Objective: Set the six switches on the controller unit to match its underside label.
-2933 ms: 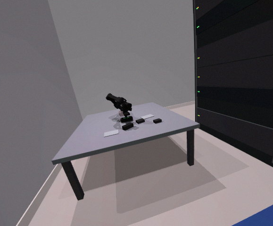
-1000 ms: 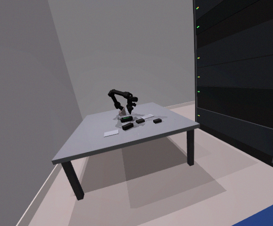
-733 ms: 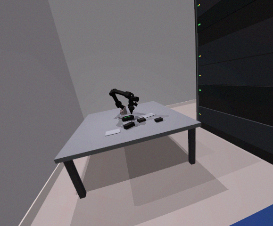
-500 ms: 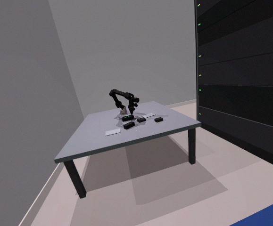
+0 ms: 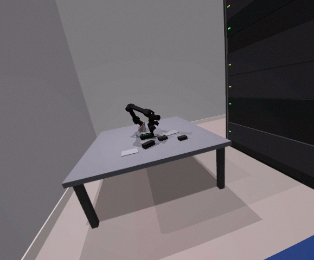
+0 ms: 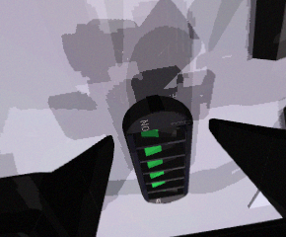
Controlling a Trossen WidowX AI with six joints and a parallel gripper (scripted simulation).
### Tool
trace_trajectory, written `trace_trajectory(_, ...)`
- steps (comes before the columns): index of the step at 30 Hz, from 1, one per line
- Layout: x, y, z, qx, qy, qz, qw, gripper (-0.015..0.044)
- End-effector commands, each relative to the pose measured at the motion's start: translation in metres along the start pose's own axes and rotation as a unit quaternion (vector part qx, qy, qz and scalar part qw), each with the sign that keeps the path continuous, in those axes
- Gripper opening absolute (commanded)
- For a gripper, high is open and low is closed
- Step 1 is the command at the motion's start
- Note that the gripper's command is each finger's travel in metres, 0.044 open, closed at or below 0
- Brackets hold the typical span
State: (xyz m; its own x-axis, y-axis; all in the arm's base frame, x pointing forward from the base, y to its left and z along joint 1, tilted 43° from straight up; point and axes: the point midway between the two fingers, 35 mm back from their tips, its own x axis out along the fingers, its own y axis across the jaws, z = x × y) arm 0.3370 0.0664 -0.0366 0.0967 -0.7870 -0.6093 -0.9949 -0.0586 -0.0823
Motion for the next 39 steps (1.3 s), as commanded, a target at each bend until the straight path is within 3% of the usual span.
trace_trajectory(1,0.0073,0.0010,0.0014,-0.004,0.004,0.000,1.000,0.0440)
trace_trajectory(7,0.0144,0.0013,0.0023,-0.004,0.004,0.000,1.000,0.0440)
trace_trajectory(12,0.0144,0.0013,0.0023,-0.004,0.004,0.000,1.000,0.0325)
trace_trajectory(39,0.0062,0.0013,-0.0024,-0.004,0.002,0.000,1.000,0.0335)
